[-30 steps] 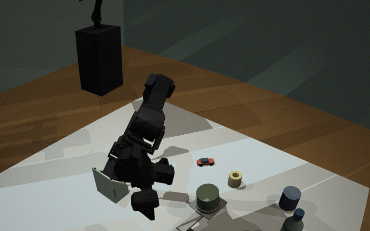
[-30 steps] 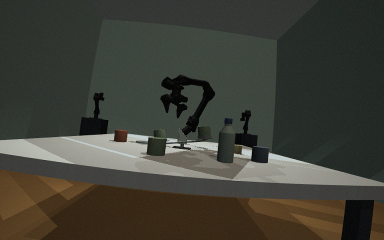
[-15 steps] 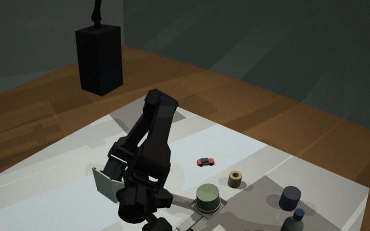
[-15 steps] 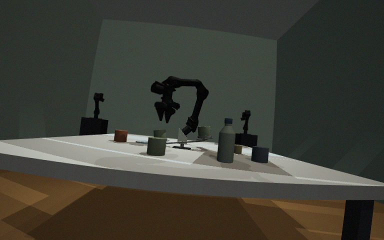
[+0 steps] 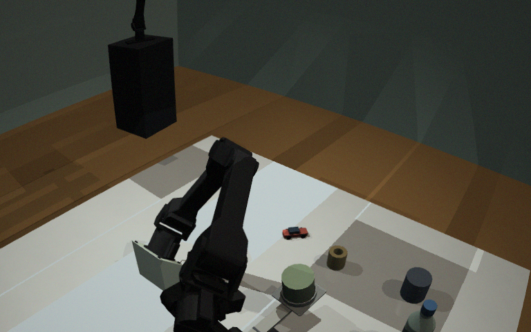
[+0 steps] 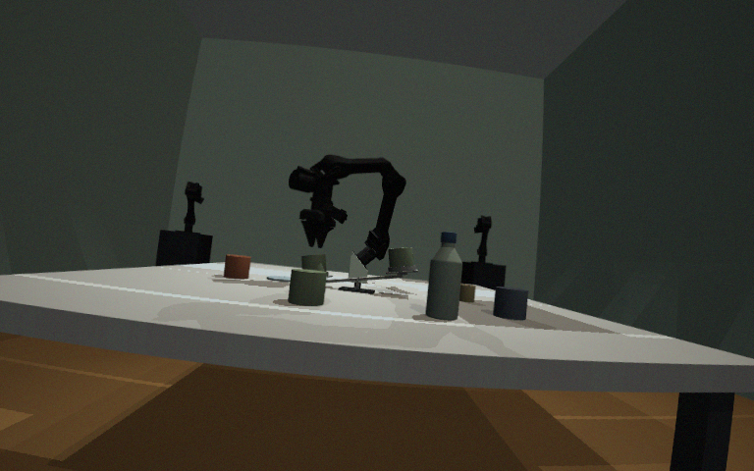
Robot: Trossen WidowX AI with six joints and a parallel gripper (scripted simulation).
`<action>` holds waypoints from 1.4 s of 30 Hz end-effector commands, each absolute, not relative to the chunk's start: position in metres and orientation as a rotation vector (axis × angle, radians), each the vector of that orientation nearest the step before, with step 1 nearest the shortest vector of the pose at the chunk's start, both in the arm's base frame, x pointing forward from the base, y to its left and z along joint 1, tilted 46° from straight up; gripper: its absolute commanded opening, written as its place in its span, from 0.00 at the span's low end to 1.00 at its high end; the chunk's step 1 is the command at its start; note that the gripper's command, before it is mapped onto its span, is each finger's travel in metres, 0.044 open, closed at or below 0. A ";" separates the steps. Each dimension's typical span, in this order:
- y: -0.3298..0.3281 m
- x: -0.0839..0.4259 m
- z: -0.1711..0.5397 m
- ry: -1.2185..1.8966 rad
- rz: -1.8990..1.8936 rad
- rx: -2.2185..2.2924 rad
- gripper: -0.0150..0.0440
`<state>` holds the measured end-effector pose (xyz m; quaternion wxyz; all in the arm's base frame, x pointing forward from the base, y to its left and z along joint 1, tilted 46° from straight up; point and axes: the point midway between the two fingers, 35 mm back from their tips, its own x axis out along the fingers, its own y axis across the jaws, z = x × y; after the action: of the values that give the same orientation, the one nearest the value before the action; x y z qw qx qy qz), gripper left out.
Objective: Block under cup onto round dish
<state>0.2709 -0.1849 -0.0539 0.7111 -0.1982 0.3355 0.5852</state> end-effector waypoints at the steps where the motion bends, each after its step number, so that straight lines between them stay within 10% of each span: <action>1: -0.179 0.271 -0.059 0.742 1.301 -0.433 1.00; 42: -0.136 0.276 -0.102 0.740 1.302 -0.432 0.96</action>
<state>0.2765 -0.1380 -0.0998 0.7100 -0.1971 0.3337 0.5879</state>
